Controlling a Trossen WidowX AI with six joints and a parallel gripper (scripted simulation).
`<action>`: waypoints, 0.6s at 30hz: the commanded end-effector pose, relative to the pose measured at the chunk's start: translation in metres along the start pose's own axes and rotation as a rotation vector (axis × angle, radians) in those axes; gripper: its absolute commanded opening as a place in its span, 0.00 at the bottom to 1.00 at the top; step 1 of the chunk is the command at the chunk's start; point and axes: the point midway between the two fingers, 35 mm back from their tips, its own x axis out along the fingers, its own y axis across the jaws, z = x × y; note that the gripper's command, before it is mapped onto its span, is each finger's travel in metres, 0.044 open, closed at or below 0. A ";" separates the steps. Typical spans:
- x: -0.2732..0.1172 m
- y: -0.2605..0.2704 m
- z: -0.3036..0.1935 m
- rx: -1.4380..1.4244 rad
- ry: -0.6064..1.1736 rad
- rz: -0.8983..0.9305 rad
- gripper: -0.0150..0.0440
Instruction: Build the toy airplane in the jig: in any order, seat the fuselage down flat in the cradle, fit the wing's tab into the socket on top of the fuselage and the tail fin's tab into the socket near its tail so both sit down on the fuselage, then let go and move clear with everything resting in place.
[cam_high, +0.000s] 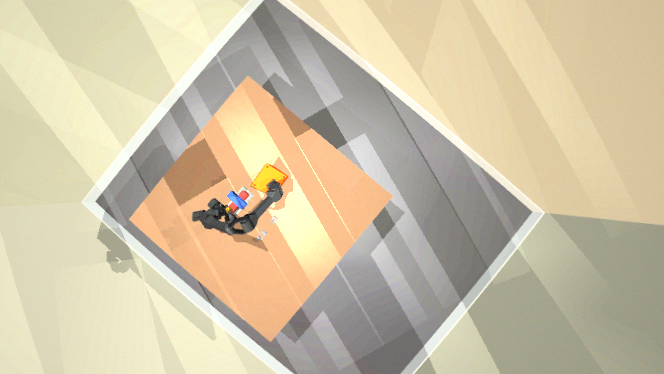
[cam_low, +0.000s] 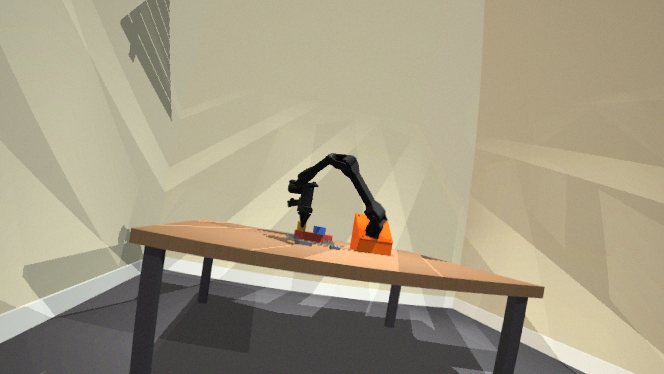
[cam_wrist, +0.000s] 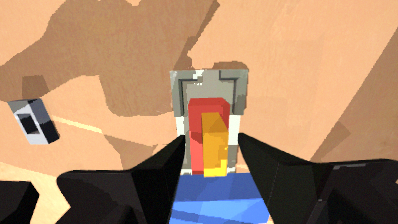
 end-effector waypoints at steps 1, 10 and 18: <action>-0.002 0.000 0.000 0.000 0.000 -0.001 0.69; -0.091 -0.001 0.000 0.009 0.004 0.001 0.69; -0.091 -0.005 0.003 0.009 0.004 0.001 0.69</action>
